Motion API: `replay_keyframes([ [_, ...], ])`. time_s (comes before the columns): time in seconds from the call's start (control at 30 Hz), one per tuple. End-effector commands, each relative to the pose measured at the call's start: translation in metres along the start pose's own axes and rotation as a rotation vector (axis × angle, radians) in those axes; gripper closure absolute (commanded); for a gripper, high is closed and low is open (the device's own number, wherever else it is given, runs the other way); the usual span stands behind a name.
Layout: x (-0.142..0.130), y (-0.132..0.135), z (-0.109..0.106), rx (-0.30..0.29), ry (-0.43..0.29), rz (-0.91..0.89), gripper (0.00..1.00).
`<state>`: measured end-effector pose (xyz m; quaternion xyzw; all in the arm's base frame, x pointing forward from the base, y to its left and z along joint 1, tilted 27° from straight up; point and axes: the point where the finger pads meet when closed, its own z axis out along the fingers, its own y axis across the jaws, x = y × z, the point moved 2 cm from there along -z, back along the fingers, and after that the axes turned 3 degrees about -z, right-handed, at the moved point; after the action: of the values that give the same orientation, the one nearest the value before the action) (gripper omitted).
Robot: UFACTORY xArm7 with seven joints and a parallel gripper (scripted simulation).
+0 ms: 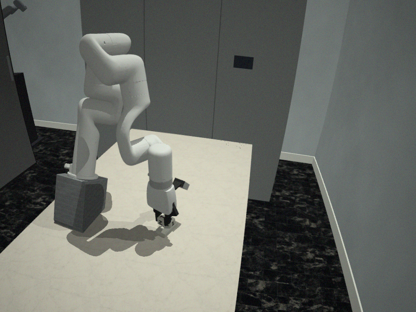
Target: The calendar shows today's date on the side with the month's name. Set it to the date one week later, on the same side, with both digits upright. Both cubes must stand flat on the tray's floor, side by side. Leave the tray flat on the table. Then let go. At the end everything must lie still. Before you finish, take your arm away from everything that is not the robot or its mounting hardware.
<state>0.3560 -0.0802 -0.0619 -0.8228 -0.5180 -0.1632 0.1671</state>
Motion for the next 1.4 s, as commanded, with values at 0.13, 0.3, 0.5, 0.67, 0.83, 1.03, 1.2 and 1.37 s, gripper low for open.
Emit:
replay_keyframes([
  [0.13, 0.000, 0.001, 0.001, -0.003, -0.001, 0.000, 0.71],
  [0.3, 0.000, 0.001, 0.003, -0.003, -0.001, 0.000, 0.71],
  [0.5, 0.000, 0.001, 0.007, -0.003, -0.001, 0.000, 0.71],
  [0.67, -0.001, 0.001, 0.012, -0.003, -0.001, 0.000, 0.71],
  [0.83, -0.001, 0.001, 0.015, -0.003, -0.001, 0.000, 0.71],
  [1.03, -0.001, 0.001, 0.020, -0.003, -0.001, 0.000, 0.71],
  [1.2, -0.001, 0.001, 0.023, -0.003, -0.001, 0.000, 0.71],
  [1.37, -0.001, 0.001, 0.024, -0.003, -0.001, 0.000, 0.71],
])
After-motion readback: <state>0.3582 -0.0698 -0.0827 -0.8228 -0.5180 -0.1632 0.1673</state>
